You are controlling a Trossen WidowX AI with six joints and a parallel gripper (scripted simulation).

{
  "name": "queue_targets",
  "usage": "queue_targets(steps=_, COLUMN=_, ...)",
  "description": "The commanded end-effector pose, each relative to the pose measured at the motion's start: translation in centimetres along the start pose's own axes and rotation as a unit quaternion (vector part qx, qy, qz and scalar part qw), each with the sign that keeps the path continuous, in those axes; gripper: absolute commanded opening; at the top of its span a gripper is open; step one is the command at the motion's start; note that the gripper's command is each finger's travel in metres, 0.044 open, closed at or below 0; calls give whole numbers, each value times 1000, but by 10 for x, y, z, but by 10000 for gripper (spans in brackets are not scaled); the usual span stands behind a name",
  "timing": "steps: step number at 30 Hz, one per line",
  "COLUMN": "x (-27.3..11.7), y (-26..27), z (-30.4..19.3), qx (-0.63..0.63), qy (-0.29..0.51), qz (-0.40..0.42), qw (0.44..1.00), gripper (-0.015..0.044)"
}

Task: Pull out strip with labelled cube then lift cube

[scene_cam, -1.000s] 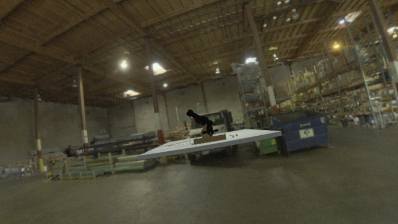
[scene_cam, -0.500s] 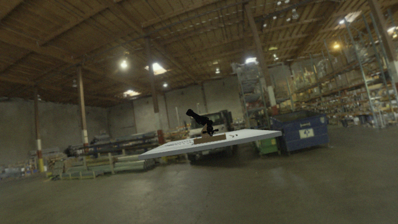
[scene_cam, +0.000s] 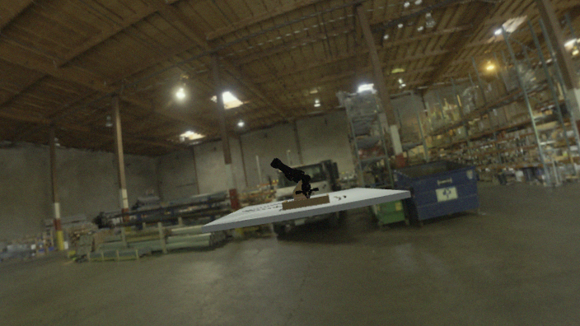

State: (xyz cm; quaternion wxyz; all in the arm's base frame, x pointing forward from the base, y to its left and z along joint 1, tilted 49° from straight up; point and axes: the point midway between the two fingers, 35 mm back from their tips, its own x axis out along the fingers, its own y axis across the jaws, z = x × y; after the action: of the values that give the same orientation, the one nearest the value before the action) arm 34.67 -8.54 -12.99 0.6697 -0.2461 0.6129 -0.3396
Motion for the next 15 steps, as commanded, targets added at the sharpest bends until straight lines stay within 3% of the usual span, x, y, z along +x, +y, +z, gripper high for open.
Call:
queue_targets(steps=1, x=4, y=-2, z=-12, qx=-1, qy=9, qz=-1, qw=1000, gripper=0)
queue_targets(steps=15, x=3, y=-3, z=-34, qx=-1, qy=9, qz=-1, qw=1000, gripper=0)
